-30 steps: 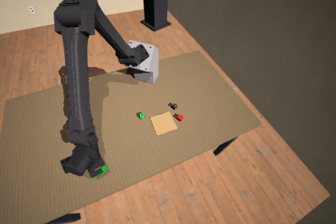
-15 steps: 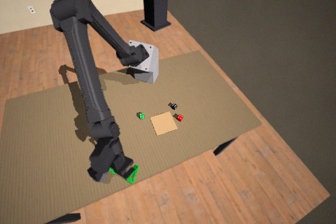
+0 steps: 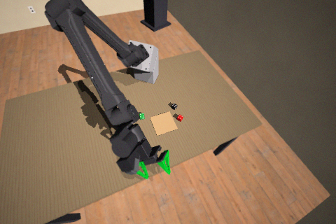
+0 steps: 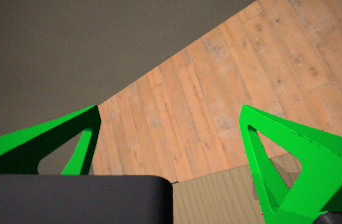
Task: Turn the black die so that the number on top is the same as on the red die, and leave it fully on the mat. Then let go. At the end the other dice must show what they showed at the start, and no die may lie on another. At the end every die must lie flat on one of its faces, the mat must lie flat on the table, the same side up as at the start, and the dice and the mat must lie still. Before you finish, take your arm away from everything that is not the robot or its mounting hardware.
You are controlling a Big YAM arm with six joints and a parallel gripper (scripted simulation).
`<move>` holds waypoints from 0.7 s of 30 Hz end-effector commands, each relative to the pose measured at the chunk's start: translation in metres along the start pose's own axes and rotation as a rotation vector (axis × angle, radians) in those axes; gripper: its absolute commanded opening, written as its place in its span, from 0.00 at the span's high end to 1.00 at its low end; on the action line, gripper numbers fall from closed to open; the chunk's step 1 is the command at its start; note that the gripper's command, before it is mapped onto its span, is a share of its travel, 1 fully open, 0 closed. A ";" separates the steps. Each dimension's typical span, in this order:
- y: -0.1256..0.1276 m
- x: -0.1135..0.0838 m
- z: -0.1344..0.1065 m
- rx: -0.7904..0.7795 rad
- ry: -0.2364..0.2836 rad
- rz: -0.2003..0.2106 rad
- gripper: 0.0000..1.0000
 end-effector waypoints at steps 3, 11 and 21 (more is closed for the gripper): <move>0.069 -0.024 0.017 -0.151 -0.103 0.177 0.00; 0.078 0.005 -0.107 -0.150 0.174 0.098 0.00; 0.077 -0.035 -0.312 -0.320 0.591 -0.099 0.00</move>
Point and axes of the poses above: the point where the finger pads meet when closed, its own x axis out along the fingers, its own y axis across the jaws, z = x × y, the point moved 2 cm from there along -x, back along the fingers, and after that the axes turned 5 degrees about x, right-handed, at the moved point
